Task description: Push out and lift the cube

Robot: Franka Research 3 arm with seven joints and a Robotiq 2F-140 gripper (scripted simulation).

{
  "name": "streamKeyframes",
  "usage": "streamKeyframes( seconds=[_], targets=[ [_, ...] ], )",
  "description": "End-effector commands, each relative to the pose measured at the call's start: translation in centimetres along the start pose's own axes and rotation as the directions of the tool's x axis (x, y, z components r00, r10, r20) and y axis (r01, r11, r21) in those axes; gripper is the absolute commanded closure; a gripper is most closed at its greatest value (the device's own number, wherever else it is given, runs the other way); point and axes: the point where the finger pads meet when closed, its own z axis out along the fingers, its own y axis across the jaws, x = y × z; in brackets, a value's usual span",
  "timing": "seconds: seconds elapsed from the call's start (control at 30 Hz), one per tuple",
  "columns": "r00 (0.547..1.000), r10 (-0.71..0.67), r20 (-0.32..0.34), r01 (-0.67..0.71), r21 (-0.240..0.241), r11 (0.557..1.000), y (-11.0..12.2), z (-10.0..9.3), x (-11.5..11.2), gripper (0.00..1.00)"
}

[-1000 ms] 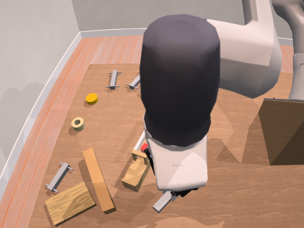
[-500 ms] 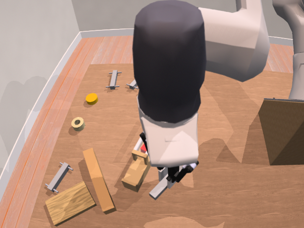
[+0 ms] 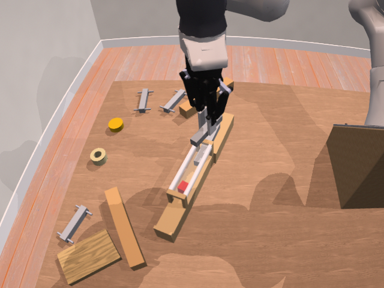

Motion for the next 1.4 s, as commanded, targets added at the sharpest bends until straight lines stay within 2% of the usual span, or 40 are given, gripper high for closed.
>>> streamKeyframes(
  seconds=[0.0,0.13,0.17,0.3,0.47,0.53,0.6,1.37],
  targets=[
    [0.971,-0.234,-0.055,0.234,0.001,0.972,2.6,0.1,-6.5,1.00],
    [0.965,-0.258,-0.053,0.258,0.005,0.966,4.0,0.8,-13.6,1.00],
    [0.964,-0.260,-0.053,0.260,0.006,0.966,4.2,0.8,-14.5,1.00],
    [0.964,-0.260,-0.053,0.261,0.006,0.965,4.2,1.0,-14.6,1.00],
    [0.964,-0.261,-0.053,0.261,0.006,0.965,4.1,3.9,-14.4,1.00],
    [0.964,-0.261,-0.053,0.261,0.006,0.965,4.1,3.9,-14.4,1.00],
    [0.964,-0.261,-0.053,0.261,0.006,0.965,4.1,4.7,-14.4,1.00],
    [0.964,-0.261,-0.053,0.261,0.006,0.965,4.1,7.4,-14.3,1.00]
  ],
)
